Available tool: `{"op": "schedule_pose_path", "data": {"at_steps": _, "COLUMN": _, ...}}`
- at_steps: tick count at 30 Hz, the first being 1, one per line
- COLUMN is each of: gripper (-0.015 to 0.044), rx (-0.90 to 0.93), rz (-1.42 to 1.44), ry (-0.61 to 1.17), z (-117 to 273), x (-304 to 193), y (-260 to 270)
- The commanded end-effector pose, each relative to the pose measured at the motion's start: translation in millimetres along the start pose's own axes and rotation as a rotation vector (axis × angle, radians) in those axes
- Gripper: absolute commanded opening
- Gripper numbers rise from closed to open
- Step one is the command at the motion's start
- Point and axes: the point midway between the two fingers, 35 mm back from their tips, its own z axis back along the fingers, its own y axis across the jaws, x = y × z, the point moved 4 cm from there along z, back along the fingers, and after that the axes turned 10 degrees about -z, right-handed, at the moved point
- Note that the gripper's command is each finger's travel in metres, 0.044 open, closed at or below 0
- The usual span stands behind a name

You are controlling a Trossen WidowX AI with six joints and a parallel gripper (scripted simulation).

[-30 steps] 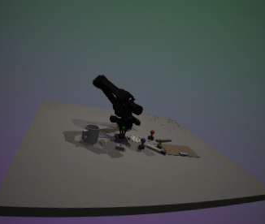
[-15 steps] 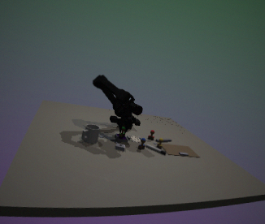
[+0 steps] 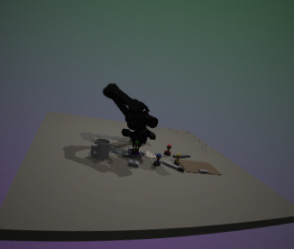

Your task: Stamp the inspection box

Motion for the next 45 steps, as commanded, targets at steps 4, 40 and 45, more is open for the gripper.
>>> {"op": "schedule_pose_path", "data": {"at_steps": 4, "gripper": 0.0000, "rx": -0.004, "rz": -0.002, "ry": -0.002, "z": -1, "x": 1, "y": -1}}
{"op": "schedule_pose_path", "data": {"at_steps": 40, "gripper": 0.0000, "rx": -0.002, "rz": -0.001, "ry": -0.001, "z": 17, "x": 1, "y": 0}}
{"op": "schedule_pose_path", "data": {"at_steps": 45, "gripper": 0.0000, "rx": 0.000, "rz": -0.001, "ry": -0.001, "z": 25, "x": 1, "y": 0}}
